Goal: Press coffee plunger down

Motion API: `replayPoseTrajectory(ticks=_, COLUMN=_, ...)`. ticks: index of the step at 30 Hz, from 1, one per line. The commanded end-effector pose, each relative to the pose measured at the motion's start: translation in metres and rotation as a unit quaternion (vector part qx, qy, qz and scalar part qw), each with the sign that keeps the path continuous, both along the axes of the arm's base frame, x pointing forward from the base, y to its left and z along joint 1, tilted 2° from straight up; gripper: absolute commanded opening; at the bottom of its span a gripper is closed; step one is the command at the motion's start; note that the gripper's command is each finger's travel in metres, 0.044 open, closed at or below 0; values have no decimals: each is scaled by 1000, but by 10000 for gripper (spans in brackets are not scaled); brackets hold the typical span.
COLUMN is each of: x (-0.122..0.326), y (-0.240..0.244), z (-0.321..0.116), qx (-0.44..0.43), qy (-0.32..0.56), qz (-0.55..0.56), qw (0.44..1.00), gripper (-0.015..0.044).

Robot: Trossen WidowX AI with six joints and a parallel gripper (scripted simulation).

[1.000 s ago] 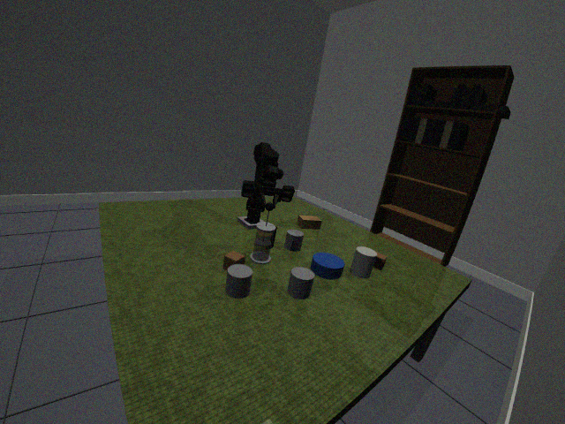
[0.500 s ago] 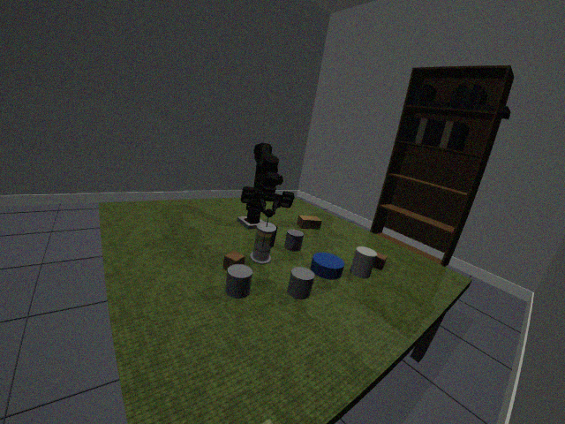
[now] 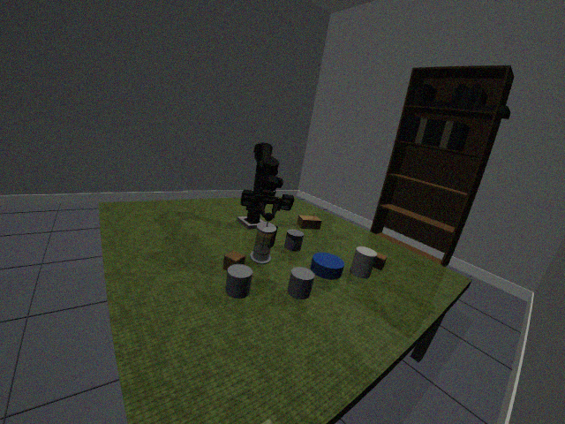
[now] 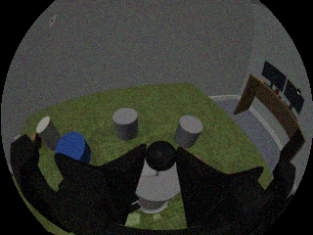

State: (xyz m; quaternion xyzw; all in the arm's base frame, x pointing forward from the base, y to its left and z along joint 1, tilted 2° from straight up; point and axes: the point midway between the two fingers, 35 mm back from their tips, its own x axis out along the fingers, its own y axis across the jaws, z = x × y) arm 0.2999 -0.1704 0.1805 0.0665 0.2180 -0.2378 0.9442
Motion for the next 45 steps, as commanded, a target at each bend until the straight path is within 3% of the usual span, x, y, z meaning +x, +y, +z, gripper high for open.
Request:
replayPoseTrajectory(ticks=1, x=0, y=1, z=-14, qx=15, qy=18, qz=-2, qw=1000, gripper=115)
replayPoseTrajectory(ticks=45, x=4, y=-2, z=-8, qx=8, qy=14, qz=0, qw=1000, gripper=115)
